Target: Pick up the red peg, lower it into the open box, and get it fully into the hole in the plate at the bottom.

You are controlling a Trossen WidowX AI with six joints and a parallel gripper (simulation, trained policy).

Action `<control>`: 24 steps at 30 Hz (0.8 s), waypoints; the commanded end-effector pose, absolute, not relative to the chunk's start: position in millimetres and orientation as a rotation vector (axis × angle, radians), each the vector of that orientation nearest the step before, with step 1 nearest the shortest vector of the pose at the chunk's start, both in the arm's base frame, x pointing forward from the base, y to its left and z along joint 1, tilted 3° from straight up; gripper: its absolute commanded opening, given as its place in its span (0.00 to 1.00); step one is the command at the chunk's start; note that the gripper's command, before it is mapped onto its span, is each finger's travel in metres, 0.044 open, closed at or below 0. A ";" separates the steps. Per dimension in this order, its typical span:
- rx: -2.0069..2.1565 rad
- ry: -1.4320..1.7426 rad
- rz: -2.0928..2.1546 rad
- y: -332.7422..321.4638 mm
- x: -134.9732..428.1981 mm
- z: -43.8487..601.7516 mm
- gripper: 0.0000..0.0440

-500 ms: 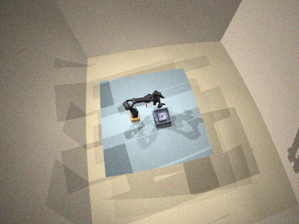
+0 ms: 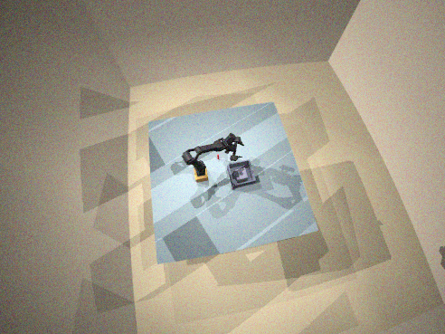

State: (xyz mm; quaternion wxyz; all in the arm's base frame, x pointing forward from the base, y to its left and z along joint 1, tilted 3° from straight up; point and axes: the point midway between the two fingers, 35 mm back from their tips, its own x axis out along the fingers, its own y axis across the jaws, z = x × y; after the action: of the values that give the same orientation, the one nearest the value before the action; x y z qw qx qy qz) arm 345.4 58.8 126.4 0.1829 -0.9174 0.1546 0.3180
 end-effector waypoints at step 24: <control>-1.699 0.837 0.629 61.7 304.3 136.1 1.00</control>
State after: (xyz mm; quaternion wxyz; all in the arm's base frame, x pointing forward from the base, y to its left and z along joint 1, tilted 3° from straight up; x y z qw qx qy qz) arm 308.1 61.3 130.7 0.5085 -0.7412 0.3366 0.2805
